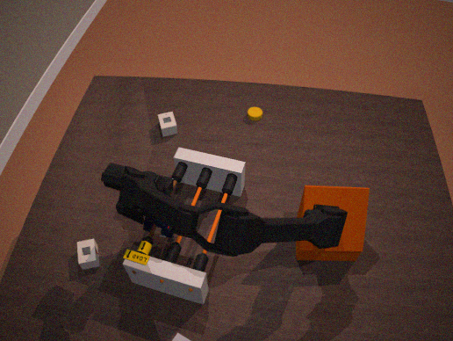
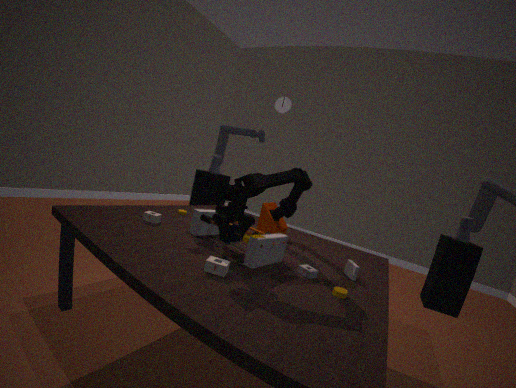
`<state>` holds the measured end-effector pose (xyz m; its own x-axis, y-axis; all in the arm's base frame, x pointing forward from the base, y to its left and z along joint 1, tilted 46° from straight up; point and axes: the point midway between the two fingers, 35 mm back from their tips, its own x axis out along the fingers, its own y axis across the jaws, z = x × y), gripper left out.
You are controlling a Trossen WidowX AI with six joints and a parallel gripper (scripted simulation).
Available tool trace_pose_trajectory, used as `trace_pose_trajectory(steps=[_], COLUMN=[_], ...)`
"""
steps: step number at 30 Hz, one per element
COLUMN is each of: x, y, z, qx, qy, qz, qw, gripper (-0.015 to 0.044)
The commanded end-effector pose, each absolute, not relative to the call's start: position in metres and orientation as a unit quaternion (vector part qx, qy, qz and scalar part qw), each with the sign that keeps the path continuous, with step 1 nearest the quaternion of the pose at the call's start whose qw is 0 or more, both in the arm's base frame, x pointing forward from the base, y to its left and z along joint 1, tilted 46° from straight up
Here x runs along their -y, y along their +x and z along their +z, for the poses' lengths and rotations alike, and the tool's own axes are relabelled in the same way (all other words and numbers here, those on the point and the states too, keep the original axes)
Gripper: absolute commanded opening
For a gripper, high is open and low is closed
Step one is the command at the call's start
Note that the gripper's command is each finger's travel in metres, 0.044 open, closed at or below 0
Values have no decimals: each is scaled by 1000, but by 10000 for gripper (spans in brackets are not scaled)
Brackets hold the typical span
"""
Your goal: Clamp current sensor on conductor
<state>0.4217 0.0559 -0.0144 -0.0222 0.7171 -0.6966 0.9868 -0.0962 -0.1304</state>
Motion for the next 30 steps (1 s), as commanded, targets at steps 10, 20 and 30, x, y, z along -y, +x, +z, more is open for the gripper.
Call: trace_pose_trajectory(steps=[10,20,30], x=[-56,-56,-56], y=[422,422,422], z=[-14,-14,-14], qx=[-639,-639,-639], qy=[667,667,667], qz=[-321,-321,-321], qw=[210,210,210], gripper=[373,307,103])
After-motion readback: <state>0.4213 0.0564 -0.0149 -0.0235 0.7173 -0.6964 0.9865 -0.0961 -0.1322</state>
